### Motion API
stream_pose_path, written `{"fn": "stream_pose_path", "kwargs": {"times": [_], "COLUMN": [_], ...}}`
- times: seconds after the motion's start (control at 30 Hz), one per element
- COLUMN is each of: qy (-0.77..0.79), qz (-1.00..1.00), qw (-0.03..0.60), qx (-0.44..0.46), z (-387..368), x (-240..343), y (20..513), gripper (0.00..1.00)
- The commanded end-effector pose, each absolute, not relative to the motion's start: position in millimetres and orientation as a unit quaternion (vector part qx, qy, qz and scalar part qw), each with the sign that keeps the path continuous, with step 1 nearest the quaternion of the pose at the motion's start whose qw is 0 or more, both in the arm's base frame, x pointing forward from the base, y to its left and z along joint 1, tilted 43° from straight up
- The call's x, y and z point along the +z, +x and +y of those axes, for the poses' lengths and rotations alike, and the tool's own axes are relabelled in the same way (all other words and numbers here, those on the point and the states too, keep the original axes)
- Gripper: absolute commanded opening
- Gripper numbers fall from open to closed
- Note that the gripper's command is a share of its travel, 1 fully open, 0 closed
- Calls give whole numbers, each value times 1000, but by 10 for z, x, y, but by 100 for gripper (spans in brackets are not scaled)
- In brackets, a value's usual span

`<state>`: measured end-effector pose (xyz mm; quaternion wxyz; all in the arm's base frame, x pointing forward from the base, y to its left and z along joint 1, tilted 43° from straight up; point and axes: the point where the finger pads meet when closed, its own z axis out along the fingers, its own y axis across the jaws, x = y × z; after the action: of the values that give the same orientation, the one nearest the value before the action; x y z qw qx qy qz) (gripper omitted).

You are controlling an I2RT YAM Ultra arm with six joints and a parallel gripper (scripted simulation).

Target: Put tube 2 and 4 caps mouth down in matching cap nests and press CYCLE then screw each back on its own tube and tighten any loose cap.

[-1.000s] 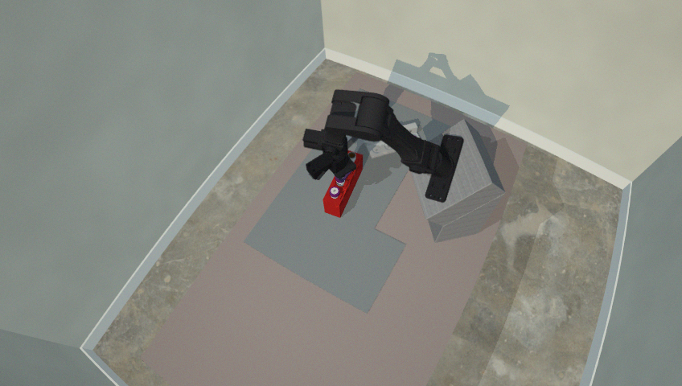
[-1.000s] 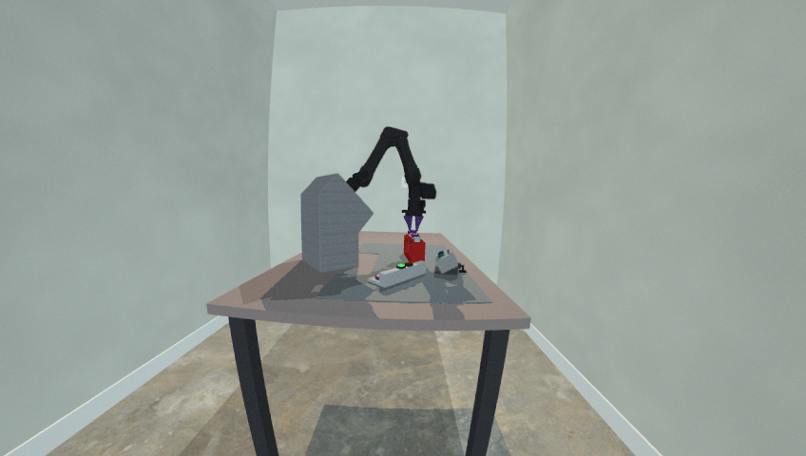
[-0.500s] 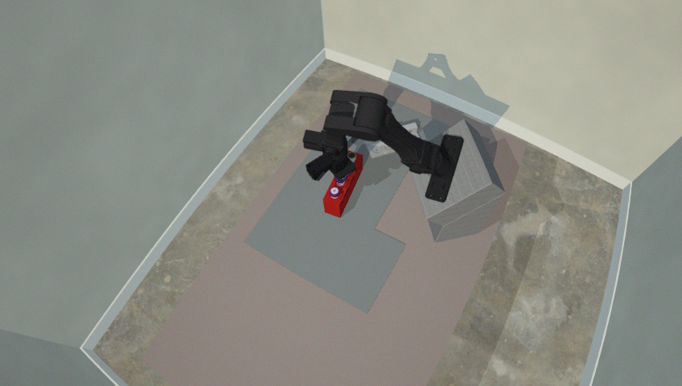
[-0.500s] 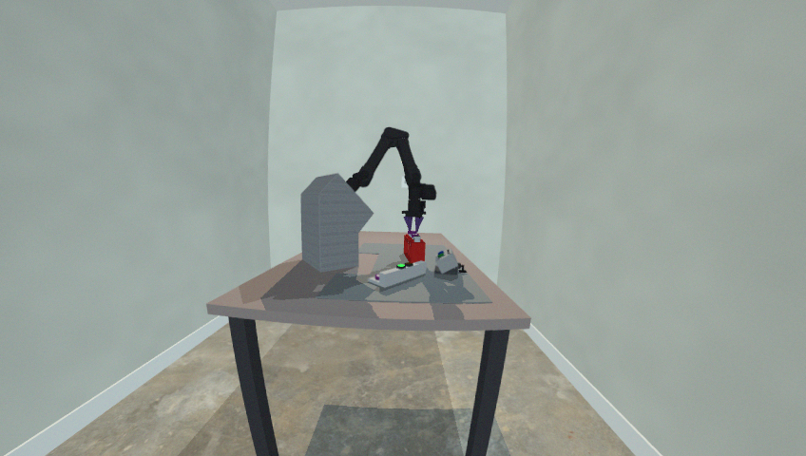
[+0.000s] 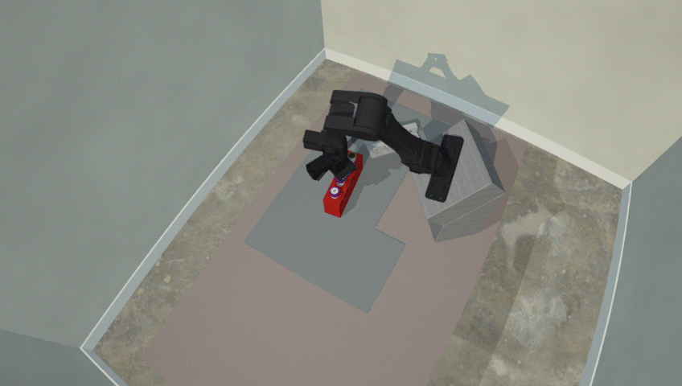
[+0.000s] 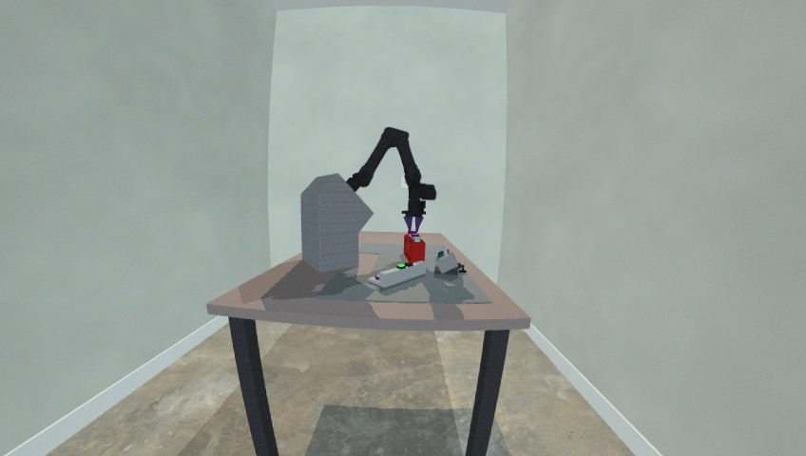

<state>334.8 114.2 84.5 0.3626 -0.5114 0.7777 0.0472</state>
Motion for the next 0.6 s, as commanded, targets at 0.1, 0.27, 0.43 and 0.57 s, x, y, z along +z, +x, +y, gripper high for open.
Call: {"fn": "stream_pose_path", "kwargs": {"times": [0.1,0.27,0.43,0.57], "qy": [-511,-511,-511,-511], "qz": [776,776,776,776], "qw": [367,367,367,367], "qx": [44,44,44,44], "z": [1138,1138,1137,1136], "x": [847,843,839,838], "y": [3357,3354,3351,3349], "gripper": [0,0,0,0]}}
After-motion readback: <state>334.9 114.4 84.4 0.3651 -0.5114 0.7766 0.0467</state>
